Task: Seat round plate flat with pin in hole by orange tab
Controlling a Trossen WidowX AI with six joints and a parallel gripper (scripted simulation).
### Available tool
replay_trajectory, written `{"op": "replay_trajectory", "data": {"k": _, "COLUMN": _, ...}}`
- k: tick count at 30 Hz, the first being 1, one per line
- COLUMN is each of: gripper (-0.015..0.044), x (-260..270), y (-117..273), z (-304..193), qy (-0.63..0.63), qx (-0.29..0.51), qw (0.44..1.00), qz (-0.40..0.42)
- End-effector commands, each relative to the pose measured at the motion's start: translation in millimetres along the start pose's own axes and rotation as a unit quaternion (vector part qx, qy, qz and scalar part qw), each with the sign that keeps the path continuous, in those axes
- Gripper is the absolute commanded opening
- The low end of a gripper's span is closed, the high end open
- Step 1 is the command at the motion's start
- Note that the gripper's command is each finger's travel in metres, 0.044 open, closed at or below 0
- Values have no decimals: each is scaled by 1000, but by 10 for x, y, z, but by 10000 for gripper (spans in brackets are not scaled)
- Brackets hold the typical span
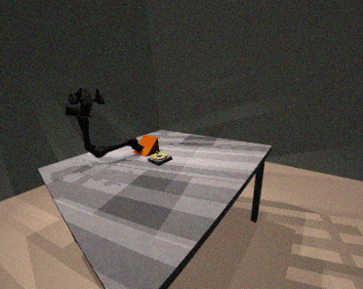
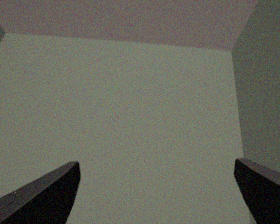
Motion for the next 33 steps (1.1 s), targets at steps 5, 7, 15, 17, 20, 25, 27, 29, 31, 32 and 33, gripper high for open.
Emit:
{"op": "replay_trajectory", "data": {"k": 5, "gripper": 269, "x": 641, "y": -355, "z": 41, "qy": -34, "qx": 57, "qw": 993, "qz": 99}}
{"op": "replay_trajectory", "data": {"k": 7, "gripper": 216, "x": 790, "y": -424, "z": 33, "qy": -42, "qx": 73, "qw": 989, "qz": 122}}
{"op": "replay_trajectory", "data": {"k": 15, "gripper": 6, "x": 1756, "y": -731, "z": -201, "qy": -93, "qx": 209, "qw": 941, "qz": 250}}
{"op": "replay_trajectory", "data": {"k": 17, "gripper": 0, "x": 1916, "y": -753, "z": -268, "qy": -101, "qx": 237, "qw": 928, "qz": 268}}
{"op": "replay_trajectory", "data": {"k": 20, "gripper": 0, "x": 2332, "y": -758, "z": -483, "qy": -117, "qx": 322, "qw": 887, "qz": 309}}
{"op": "replay_trajectory", "data": {"k": 25, "gripper": 0, "x": 2790, "y": -674, "z": -786, "qy": -132, "qx": 435, "qw": 823, "qz": 340}}
{"op": "replay_trajectory", "data": {"k": 27, "gripper": 0, "x": 2999, "y": -603, "z": -939, "qy": -141, "qx": 494, "qw": 784, "qz": 347}}
{"op": "replay_trajectory", "data": {"k": 29, "gripper": 0, "x": 3231, "y": -483, "z": -1131, "qy": -147, "qx": 568, "qw": 731, "qz": 347}}
{"op": "replay_trajectory", "data": {"k": 31, "gripper": 0, "x": 3381, "y": -374, "z": -1273, "qy": -148, "qx": 623, "qw": 689, "qz": 340}}
{"op": "replay_trajectory", "data": {"k": 32, "gripper": 0, "x": 3450, "y": -313, "z": -1344, "qy": -147, "qx": 650, "qw": 666, "qz": 335}}
{"op": "replay_trajectory", "data": {"k": 33, "gripper": 0, "x": 3467, "y": -296, "z": -1361, "qy": -146, "qx": 657, "qw": 660, "qz": 333}}
Point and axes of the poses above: the point midway between the two fingers, 35 mm back from their tips, its own y axis back along the fingers, its own x axis across the jaws, z = x × y, the point moved 6 cm from there along y, back along the fingers, and after that the axes turned 10 degrees about y, right-handed, at the moved point
